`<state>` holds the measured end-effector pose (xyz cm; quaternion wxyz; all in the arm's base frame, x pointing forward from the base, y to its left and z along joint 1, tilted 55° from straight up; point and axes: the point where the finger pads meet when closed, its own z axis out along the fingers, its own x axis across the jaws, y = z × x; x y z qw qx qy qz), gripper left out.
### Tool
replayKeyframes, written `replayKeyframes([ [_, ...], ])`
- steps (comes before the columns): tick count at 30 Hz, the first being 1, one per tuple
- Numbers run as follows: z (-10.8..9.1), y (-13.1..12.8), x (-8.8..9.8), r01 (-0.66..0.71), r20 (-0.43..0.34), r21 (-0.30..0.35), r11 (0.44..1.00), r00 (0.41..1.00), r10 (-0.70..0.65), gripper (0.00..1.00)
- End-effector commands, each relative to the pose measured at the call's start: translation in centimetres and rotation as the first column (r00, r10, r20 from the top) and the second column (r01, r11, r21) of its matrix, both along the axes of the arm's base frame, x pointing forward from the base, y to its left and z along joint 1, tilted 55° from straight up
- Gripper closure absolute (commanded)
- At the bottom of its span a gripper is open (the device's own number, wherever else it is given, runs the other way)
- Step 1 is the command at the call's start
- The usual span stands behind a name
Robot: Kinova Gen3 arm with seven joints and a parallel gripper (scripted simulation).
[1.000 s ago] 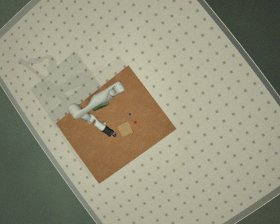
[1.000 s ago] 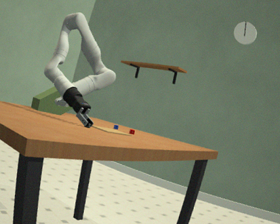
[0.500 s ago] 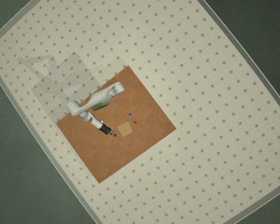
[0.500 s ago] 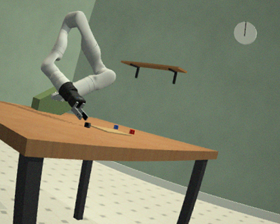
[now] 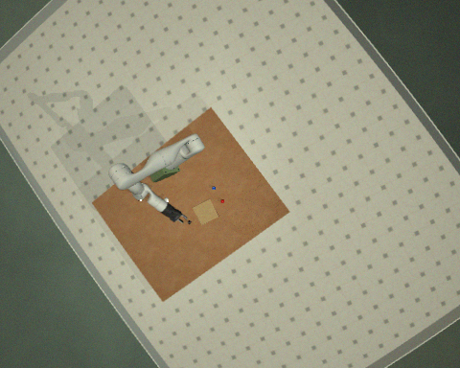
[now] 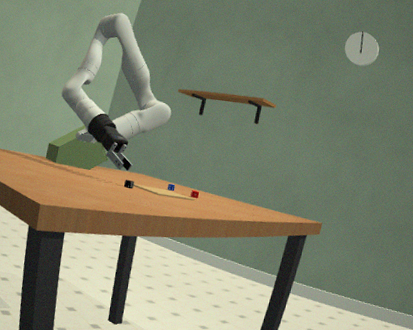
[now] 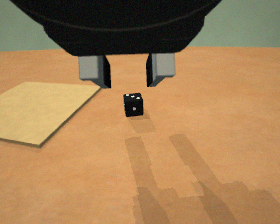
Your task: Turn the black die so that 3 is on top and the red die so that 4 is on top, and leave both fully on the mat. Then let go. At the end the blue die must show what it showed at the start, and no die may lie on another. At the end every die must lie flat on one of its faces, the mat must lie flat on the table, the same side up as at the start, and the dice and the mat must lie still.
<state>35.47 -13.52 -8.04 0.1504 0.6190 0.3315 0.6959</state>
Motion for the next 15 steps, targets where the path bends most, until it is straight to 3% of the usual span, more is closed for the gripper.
replayKeyframes([
  [1, 0.4, -1.1, -0.3, 0.003, -0.002, -0.014, 1.0, 1.0, -0.003, 0.3],
  [8, 2.0, -3.1, -1.0, 0.003, -0.002, -0.014, 1.0, 1.0, -0.003, 0.3],
  [15, 2.2, -3.4, -1.1, 0.002, -0.002, -0.014, 1.0, 1.0, -0.002, 0.3],
])
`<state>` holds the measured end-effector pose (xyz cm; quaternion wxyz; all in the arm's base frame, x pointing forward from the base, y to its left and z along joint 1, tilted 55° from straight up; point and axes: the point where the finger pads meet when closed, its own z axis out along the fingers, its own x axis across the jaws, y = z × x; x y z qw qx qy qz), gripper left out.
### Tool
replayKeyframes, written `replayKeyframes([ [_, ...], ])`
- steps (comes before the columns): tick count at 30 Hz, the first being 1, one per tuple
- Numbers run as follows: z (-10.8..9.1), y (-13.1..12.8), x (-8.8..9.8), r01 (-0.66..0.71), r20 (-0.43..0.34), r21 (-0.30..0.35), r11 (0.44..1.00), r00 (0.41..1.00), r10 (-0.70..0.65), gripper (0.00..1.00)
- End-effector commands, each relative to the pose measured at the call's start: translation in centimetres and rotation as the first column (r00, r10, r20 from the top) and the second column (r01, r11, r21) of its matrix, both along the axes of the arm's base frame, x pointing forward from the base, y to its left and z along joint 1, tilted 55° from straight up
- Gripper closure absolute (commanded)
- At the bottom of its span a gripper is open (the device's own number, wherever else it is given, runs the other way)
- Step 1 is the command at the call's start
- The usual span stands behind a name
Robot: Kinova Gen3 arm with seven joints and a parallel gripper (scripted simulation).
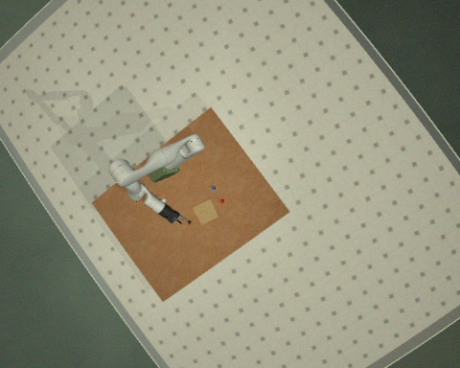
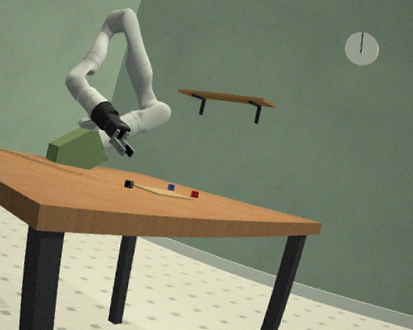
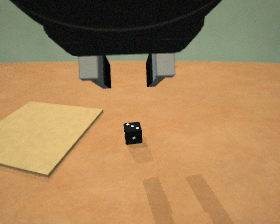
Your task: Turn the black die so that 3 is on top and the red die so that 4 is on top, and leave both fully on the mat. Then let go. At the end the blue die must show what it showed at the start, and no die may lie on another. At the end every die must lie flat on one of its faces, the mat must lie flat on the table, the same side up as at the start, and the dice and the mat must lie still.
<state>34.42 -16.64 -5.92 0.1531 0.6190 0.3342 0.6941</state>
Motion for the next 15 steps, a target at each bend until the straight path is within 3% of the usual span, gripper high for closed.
replayKeyframes([
  [1, 0.1, -0.3, 0.0, 0.001, -0.001, -0.006, 1.0, 1.0, -0.001, 0.3],
  [15, -1.3, 0.0, -0.4, -0.115, -0.065, 0.001, 0.993, 0.991, 0.115, 0.3],
])
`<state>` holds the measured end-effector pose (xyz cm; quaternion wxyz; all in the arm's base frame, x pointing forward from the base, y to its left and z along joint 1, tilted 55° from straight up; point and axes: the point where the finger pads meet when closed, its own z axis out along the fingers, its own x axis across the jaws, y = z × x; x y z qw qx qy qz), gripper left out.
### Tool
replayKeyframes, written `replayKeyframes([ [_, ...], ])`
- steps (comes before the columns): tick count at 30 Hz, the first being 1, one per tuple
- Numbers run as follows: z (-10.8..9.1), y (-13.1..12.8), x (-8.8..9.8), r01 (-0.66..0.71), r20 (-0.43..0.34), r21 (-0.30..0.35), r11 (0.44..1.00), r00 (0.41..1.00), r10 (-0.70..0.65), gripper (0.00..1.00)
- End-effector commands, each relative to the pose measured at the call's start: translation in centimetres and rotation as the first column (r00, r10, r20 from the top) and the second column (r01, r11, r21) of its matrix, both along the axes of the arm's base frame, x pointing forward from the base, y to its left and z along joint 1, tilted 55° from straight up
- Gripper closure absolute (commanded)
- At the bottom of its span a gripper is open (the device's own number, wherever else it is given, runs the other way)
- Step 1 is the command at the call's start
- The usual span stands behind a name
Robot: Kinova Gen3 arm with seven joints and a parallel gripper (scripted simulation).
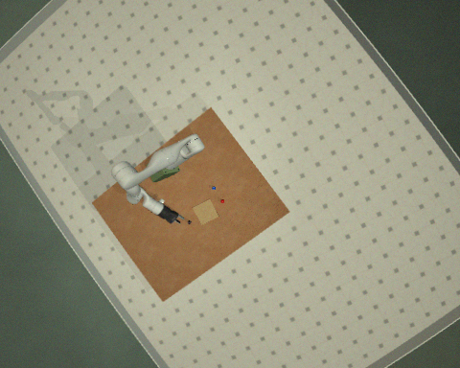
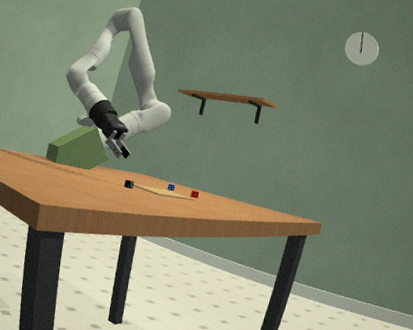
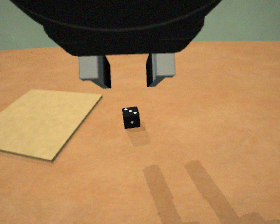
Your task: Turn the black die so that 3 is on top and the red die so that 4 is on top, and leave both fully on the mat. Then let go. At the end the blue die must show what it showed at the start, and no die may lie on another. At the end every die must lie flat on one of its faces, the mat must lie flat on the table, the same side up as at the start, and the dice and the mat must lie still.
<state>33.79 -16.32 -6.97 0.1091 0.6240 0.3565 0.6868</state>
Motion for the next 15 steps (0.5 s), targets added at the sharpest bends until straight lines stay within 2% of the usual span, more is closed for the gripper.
replayKeyframes([
  [1, -0.4, -0.3, 0.1, -0.054, -0.024, -0.022, 0.998, 0.998, 0.053, 0.3],
  [4, -0.6, -0.3, 0.1, -0.076, -0.037, -0.022, 0.997, 0.997, 0.075, 0.3],
  [8, -1.2, -0.4, -0.1, -0.178, -0.098, -0.019, 0.984, 0.98, 0.175, 0.3],
  [15, -1.3, -1.3, 0.0, -0.378, -0.239, -0.009, 0.926, 0.9, 0.365, 0.3],
])
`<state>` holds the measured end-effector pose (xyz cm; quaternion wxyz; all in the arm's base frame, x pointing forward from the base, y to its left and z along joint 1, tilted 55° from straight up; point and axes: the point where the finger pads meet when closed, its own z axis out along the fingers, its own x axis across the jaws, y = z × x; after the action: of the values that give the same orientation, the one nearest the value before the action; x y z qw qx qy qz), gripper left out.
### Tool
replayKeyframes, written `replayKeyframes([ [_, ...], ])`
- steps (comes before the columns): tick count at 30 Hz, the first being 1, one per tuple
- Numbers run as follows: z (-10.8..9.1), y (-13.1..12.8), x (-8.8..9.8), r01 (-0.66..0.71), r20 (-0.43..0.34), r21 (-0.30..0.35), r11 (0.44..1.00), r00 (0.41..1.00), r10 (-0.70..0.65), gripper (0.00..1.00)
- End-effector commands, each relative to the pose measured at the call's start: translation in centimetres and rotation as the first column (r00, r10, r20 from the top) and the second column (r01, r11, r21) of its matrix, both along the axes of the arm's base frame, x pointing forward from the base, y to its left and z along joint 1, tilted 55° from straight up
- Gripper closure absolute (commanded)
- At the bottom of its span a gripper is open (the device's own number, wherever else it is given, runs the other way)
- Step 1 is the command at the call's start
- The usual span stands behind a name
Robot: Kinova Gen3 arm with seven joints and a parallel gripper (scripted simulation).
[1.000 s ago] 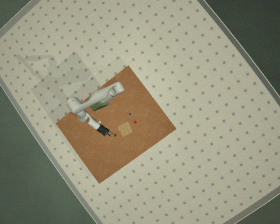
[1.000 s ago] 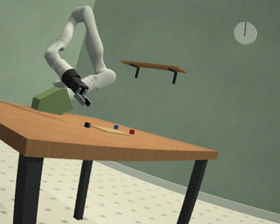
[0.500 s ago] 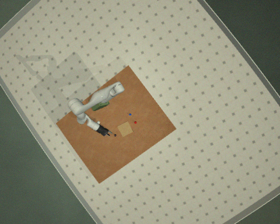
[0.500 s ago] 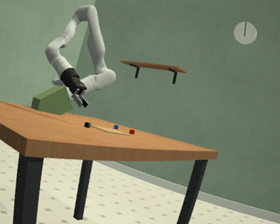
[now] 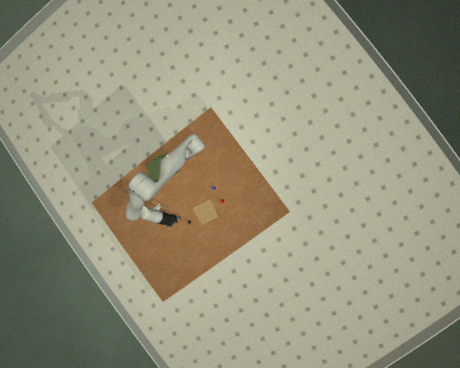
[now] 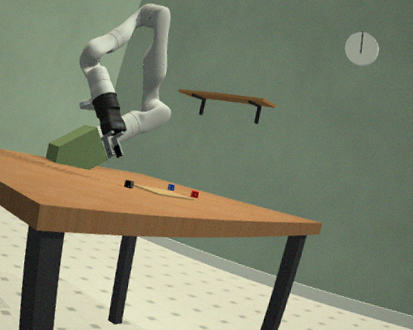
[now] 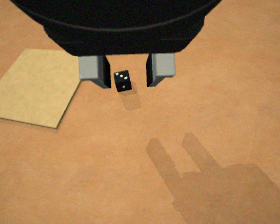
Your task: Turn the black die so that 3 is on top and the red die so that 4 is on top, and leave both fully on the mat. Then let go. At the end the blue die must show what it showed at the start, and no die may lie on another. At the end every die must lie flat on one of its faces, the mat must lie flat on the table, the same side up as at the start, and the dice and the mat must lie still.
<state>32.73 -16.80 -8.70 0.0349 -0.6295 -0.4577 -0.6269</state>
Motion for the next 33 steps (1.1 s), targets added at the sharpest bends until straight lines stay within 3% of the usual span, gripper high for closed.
replayKeyframes([
  [1, 0.6, -1.0, 1.2, -0.113, -0.045, -0.055, 0.992, 0.993, 0.11, 0.3],
  [4, 1.3, -1.6, 1.7, -0.2, -0.114, -0.07, 0.977, 0.975, 0.192, 0.3],
  [6, 1.3, -1.6, 1.7, -0.2, -0.114, -0.07, 0.977, 0.975, 0.192, 0.3],
  [18, 5.3, -3.3, 4.8, -0.431, -0.341, -0.123, 0.894, 0.864, 0.369, 0.3],
  [32, 6.8, -3.5, 5.8, -0.475, -0.395, -0.138, 0.869, 0.831, 0.391, 0.3],
  [33, 6.8, -3.5, 5.8, -0.475, -0.395, -0.138, 0.869, 0.831, 0.391, 0.0],
])
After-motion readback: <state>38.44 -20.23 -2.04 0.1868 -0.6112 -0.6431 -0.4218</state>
